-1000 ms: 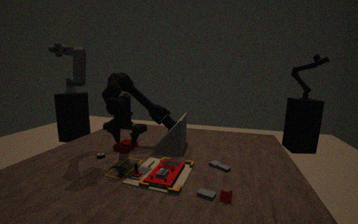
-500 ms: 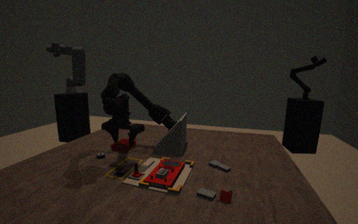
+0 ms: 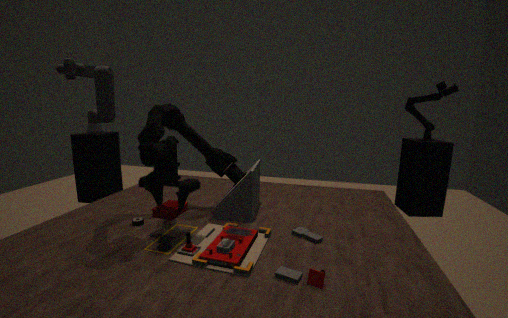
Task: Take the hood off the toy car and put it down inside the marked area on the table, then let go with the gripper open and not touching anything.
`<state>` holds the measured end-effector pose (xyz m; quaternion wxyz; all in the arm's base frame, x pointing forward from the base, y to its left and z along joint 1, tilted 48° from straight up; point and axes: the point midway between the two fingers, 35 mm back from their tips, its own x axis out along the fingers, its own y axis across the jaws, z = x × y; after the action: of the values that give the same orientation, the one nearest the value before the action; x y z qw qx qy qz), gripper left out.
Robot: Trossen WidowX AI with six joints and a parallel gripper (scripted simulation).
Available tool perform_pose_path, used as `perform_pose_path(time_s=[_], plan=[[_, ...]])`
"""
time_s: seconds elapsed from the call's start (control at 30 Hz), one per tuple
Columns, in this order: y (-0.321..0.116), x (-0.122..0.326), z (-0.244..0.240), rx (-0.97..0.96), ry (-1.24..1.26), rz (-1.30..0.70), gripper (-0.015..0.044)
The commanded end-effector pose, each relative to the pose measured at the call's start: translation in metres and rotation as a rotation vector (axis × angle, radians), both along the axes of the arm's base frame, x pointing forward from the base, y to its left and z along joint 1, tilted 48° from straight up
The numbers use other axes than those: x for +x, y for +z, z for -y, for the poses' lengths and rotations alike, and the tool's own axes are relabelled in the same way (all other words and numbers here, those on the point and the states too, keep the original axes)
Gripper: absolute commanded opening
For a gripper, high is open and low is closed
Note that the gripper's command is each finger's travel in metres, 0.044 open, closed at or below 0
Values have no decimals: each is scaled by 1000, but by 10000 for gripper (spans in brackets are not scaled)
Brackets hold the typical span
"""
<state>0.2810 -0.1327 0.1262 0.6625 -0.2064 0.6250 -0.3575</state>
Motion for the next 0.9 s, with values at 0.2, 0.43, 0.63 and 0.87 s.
perform_pose_path(time_s=[0.2, 0.43, 0.63, 0.87], plan=[[-6, -2, 6, 1, -1, -11, 0], [-9, -2, 9, 1, -1, -11, 0], [-12, -2, 12, 1, -1, -11, 0], [-15, -2, 16, 1, -1, -11, 0]])
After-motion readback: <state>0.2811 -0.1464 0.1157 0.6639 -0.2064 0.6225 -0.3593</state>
